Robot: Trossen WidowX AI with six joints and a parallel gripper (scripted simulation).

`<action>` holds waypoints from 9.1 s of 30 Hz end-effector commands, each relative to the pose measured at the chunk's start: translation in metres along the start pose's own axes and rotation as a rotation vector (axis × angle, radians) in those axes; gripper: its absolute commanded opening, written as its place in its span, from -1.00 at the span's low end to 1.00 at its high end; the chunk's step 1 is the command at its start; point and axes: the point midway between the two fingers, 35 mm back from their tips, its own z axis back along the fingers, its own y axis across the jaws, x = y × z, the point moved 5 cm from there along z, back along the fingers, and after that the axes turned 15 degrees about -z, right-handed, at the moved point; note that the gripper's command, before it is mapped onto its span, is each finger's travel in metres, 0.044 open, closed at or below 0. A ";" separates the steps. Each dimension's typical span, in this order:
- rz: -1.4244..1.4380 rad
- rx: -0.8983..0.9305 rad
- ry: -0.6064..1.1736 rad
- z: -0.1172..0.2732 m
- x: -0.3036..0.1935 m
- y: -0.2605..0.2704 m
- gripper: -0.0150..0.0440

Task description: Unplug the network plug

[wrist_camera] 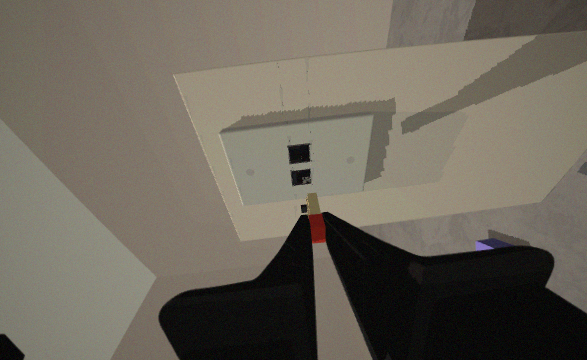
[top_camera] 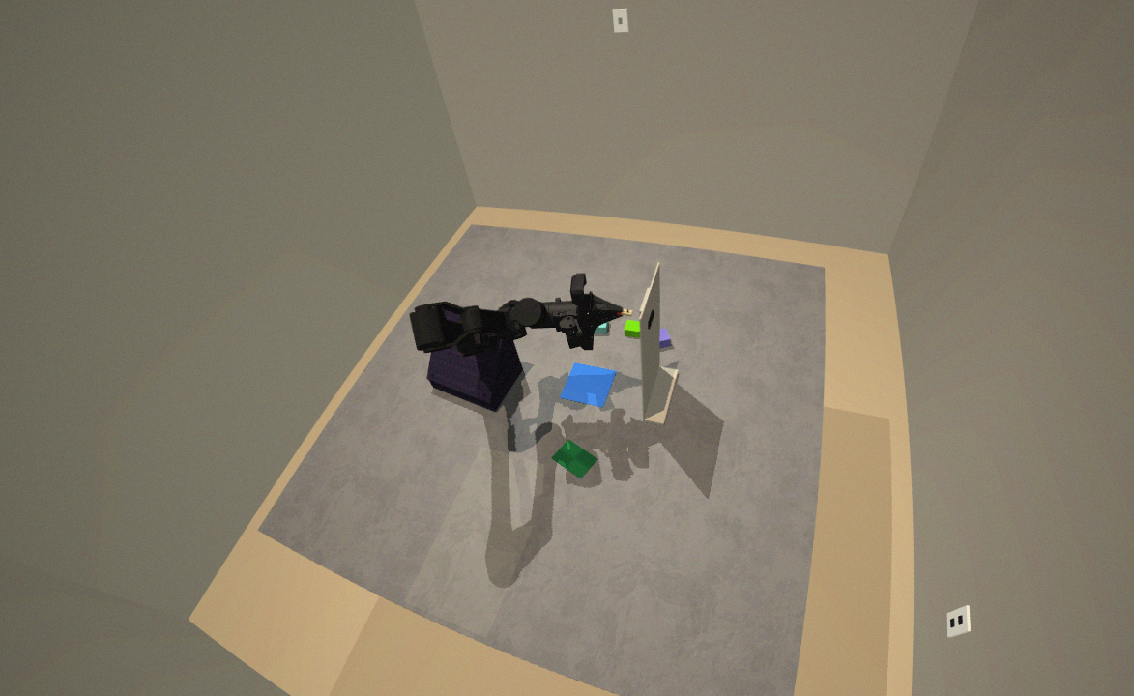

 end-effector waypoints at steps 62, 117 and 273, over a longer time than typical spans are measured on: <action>-0.005 -0.005 0.001 0.037 -0.024 0.050 -0.49; -0.071 -0.895 -0.379 0.067 0.010 -0.143 -0.49; -0.071 -0.898 -0.379 0.077 0.021 -0.188 0.04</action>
